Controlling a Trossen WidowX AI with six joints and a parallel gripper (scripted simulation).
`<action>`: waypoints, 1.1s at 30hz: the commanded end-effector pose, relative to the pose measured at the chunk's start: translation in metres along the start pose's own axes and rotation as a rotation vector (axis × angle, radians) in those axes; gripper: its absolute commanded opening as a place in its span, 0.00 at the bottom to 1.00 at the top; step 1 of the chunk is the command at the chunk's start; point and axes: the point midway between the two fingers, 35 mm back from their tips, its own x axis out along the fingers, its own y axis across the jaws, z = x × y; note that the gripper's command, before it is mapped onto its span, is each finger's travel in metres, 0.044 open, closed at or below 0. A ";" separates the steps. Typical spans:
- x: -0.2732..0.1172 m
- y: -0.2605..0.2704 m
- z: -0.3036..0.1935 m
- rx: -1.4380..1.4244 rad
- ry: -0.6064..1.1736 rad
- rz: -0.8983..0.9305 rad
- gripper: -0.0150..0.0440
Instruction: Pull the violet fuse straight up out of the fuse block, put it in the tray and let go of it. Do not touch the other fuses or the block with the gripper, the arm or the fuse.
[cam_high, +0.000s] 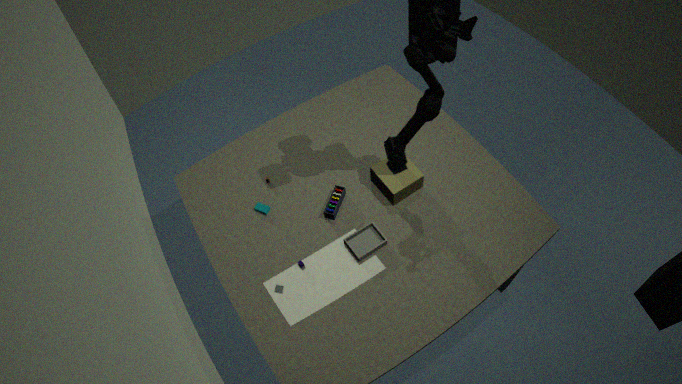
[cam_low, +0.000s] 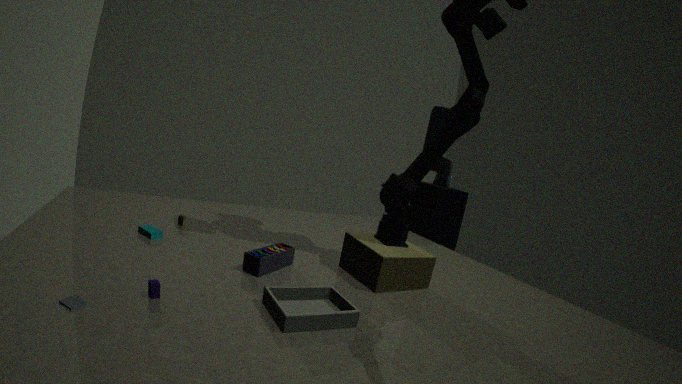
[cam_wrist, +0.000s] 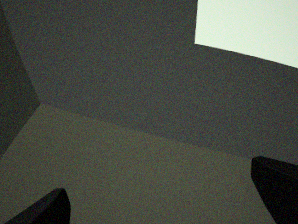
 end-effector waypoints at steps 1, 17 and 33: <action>-0.001 -0.002 0.001 -0.004 -0.003 -0.005 0.89; -0.115 -0.201 0.032 -0.445 -0.052 -0.601 0.38; -0.326 -0.356 -0.019 -0.869 0.559 -1.245 0.38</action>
